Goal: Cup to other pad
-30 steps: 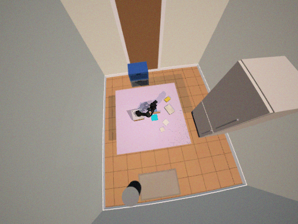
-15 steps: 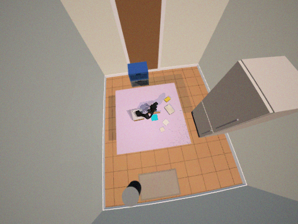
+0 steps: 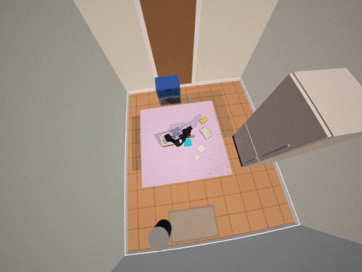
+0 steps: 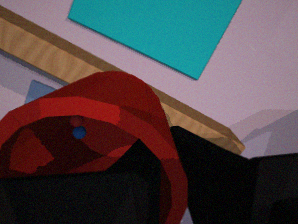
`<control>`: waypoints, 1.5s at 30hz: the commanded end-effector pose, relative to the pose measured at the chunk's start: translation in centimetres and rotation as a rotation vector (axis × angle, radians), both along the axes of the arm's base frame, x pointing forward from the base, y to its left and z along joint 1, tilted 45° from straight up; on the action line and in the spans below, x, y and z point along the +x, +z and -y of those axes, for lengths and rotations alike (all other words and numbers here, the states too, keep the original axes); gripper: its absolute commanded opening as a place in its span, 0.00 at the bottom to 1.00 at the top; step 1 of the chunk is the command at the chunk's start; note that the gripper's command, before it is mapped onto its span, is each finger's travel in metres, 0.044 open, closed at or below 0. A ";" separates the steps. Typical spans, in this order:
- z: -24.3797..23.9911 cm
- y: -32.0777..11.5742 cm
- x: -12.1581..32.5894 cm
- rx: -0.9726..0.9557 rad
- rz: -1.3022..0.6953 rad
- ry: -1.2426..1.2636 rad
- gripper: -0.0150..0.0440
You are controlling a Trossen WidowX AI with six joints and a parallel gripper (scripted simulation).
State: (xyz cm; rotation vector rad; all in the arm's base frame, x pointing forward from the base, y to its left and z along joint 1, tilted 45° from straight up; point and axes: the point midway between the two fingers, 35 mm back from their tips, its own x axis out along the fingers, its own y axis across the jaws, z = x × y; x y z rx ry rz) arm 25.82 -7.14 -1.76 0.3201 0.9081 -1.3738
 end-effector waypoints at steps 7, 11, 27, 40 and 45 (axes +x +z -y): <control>1.4 1.8 -0.3 -0.004 0.006 0.005 0.25; 2.0 2.4 -0.4 -0.004 0.006 0.005 0.25; 4.3 5.0 -1.0 -0.006 0.006 0.005 0.25; 6.2 7.3 -1.5 -0.008 0.006 0.005 0.25; 6.4 7.2 -1.5 -0.008 0.006 0.005 0.25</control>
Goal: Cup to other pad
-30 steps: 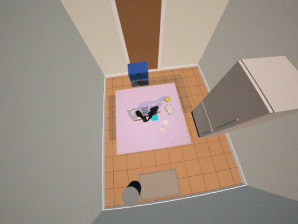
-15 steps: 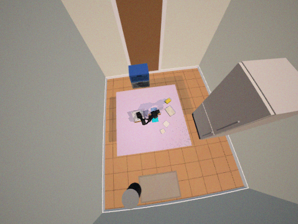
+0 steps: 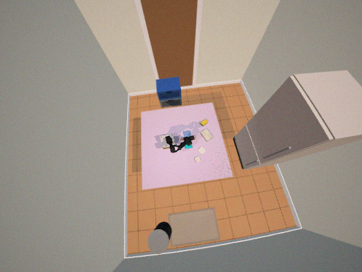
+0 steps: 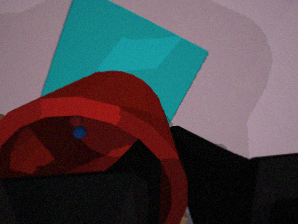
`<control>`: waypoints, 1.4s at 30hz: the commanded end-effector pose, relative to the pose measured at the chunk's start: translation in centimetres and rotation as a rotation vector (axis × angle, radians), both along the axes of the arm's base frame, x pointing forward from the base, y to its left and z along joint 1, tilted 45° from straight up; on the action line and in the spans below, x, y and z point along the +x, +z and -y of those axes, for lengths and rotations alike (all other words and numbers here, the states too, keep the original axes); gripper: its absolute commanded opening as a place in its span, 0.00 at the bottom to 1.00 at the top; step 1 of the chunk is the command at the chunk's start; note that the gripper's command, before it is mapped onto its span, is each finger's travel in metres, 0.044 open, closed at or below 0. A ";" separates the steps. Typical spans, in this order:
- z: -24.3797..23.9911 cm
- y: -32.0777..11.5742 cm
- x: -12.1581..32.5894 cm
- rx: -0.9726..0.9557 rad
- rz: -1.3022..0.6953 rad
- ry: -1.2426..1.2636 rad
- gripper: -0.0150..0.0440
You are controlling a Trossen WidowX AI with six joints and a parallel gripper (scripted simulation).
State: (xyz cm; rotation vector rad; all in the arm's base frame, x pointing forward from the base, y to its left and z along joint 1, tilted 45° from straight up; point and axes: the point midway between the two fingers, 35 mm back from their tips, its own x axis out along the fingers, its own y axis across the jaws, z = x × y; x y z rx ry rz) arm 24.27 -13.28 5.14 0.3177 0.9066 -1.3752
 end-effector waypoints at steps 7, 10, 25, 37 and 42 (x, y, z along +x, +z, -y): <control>0.8 -0.3 0.0 -0.005 0.006 0.005 0.25; 1.1 -0.6 0.0 -0.005 0.006 0.005 0.25; 2.5 -1.9 -0.1 -0.005 0.006 0.005 0.25; 3.6 -2.9 -0.2 -0.006 0.006 0.005 0.25; 4.0 -3.4 -0.3 -0.007 0.006 0.005 0.25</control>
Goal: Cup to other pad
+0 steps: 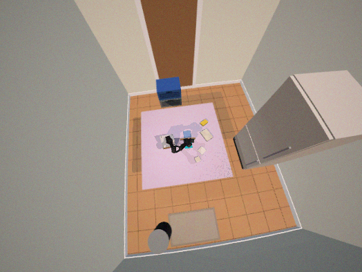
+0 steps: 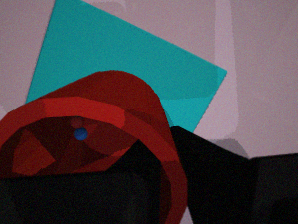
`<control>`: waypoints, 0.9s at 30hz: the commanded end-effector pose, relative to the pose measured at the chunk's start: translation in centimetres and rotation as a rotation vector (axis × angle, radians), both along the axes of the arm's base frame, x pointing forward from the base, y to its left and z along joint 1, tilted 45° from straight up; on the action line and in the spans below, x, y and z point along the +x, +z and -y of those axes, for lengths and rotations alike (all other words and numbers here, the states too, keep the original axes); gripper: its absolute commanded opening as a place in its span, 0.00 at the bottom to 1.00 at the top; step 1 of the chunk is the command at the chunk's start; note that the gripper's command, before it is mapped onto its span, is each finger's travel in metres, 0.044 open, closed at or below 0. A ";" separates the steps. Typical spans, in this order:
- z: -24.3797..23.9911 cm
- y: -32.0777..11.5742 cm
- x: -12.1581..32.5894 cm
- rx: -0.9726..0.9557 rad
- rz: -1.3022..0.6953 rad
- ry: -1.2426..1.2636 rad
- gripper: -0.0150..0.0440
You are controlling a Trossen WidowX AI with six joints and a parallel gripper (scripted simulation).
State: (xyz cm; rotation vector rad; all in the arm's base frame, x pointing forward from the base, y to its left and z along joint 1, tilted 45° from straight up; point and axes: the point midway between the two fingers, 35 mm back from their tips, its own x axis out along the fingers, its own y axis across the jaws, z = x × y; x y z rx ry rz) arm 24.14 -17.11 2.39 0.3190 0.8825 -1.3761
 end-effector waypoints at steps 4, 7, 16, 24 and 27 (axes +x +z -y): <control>0.6 -0.9 -0.2 0.006 -0.012 0.005 0.25; 0.6 -1.0 -0.3 0.006 -0.012 0.005 0.25; 0.6 -0.6 -0.2 -0.001 -0.003 -0.001 0.25; 0.6 -0.6 -0.2 -0.001 -0.003 -0.001 0.43; 0.6 -0.6 -0.2 -0.001 -0.003 -0.001 0.47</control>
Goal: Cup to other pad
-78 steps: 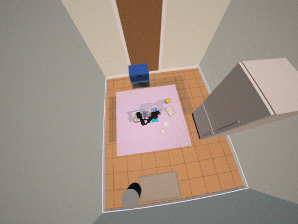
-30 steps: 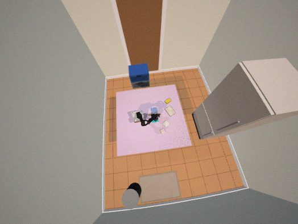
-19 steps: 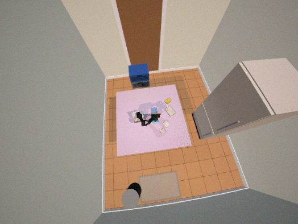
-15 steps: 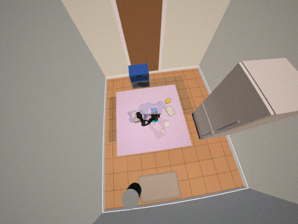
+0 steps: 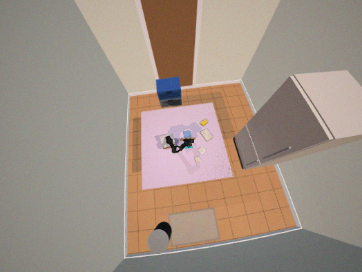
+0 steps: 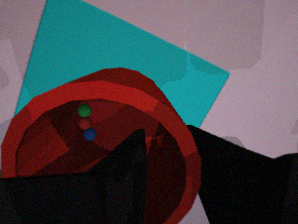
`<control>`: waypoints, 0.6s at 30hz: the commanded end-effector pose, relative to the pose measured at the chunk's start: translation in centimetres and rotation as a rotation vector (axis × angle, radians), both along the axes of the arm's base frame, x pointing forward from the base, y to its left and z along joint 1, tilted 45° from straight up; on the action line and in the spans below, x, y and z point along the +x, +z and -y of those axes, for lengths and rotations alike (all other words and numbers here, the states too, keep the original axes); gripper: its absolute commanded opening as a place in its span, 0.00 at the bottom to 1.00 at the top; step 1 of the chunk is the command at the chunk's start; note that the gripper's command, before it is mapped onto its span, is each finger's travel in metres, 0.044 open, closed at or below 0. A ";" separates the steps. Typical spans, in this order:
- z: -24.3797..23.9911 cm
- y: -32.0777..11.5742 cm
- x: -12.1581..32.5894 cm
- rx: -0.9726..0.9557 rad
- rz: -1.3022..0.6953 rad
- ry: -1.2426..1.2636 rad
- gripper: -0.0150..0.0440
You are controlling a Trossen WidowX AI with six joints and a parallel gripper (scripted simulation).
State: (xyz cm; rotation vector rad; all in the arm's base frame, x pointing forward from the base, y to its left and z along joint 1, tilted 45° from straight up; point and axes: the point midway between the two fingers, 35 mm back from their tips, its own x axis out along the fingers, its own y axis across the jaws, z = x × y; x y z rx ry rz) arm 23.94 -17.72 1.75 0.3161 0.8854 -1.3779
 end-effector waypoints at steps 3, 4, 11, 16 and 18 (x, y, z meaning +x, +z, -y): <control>0.0 0.0 0.0 0.000 0.002 0.000 0.47; 0.0 0.0 0.0 0.000 0.002 0.000 0.47; -0.4 0.4 0.1 0.001 0.001 0.000 0.47; -0.9 0.8 0.2 0.003 0.000 0.001 0.47; -1.1 1.0 0.2 0.004 0.000 0.001 0.47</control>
